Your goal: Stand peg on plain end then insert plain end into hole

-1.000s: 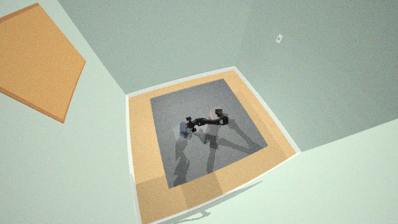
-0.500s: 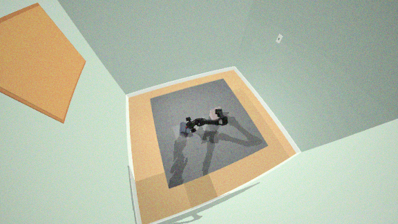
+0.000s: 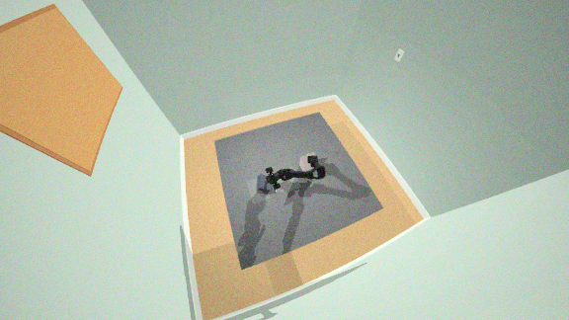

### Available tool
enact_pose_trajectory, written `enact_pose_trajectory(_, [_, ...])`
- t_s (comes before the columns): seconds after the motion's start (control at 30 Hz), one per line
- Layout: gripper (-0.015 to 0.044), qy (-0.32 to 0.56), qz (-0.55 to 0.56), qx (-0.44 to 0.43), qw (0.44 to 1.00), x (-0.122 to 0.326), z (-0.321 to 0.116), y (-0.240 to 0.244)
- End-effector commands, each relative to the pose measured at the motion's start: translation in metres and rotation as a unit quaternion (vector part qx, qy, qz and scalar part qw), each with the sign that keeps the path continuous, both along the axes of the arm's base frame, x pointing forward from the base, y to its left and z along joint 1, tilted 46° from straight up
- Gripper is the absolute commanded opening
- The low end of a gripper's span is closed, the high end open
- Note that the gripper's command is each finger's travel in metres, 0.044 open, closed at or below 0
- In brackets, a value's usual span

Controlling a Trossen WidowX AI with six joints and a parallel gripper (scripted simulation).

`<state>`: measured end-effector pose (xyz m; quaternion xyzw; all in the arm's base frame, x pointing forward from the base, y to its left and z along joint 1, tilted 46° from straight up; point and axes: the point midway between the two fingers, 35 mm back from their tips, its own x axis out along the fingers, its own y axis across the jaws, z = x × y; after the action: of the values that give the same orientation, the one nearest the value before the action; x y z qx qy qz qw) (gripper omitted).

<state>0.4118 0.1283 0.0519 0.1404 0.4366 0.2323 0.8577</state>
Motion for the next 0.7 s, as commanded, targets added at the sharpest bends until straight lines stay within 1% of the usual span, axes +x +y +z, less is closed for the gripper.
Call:
enact_pose_trajectory(0.0, [0.0157,0.0,0.0,0.0,1.0,0.0,0.0,0.0])
enact_pose_trajectory(0.37, [0.044,0.0,0.0,0.0,1.0,-0.002,0.003,-0.002])
enact_pose_trajectory(0.67, [0.044,0.0,-0.001,-0.001,1.0,-0.007,0.012,-0.009])
